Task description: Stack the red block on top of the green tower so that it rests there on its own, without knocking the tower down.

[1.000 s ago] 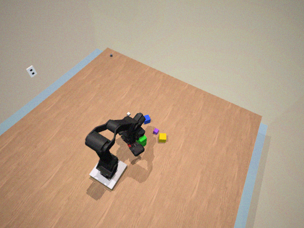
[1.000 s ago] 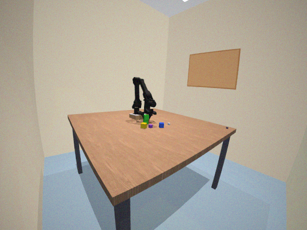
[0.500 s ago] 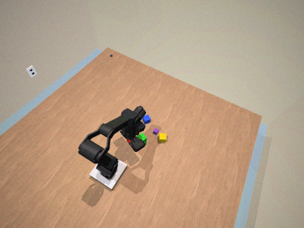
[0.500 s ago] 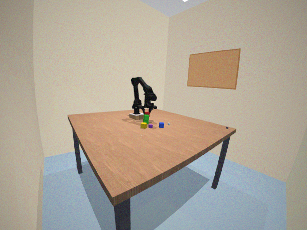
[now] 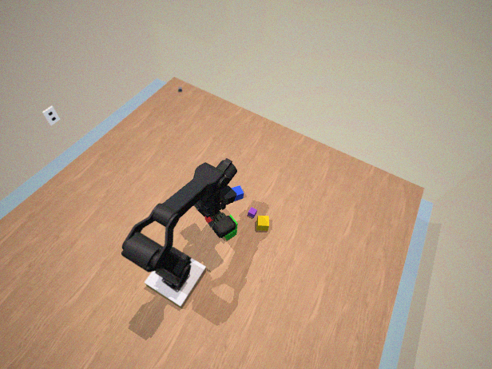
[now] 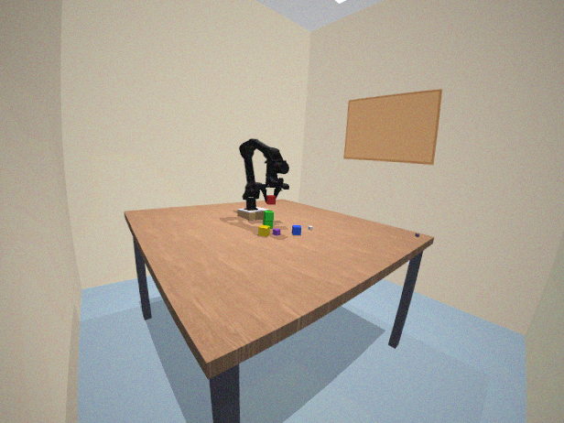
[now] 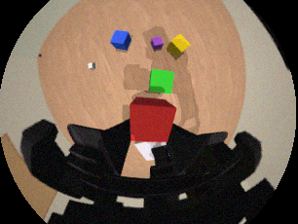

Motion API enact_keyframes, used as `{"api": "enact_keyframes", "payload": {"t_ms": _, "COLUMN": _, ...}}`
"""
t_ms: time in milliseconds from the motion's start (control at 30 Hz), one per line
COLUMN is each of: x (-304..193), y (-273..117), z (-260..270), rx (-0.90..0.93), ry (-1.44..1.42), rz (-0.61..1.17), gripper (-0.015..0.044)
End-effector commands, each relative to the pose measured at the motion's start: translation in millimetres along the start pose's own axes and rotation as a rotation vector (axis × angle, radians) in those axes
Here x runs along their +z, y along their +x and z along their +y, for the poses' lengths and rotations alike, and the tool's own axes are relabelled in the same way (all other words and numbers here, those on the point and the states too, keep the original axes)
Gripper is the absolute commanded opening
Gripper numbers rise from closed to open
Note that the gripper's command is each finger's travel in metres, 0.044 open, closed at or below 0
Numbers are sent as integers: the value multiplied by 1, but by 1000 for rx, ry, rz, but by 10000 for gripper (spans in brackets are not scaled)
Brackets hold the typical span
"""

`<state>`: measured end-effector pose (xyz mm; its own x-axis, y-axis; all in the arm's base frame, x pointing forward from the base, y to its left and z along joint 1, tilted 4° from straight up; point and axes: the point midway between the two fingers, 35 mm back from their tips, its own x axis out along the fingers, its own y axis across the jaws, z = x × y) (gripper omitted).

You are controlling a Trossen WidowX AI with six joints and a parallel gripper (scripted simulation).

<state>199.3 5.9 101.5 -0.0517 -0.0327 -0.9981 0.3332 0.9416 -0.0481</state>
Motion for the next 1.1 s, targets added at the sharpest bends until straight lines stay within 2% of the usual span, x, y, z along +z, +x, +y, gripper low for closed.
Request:
{"api": "enact_keyframes", "payload": {"t_ms": 0, "x": 0, "y": -2, "z": 0, "rx": 0, "ry": 3, "rz": -2, "gripper": 0}}
{"api": "enact_keyframes", "payload": {"t_ms": 133, "x": 3, "y": -4, "z": -1, "rx": -1, "ry": 7, "rz": -5, "gripper": 0}}
{"api": "enact_keyframes", "payload": {"t_ms": 533, "x": 61, "y": -5, "z": -21, "rx": -3, "ry": 7, "rz": -11, "gripper": 0}}
{"api": "enact_keyframes", "payload": {"t_ms": 1067, "x": 50, "y": 13, "z": -21, "rx": -3, "ry": 7, "rz": -10, "gripper": 0}}
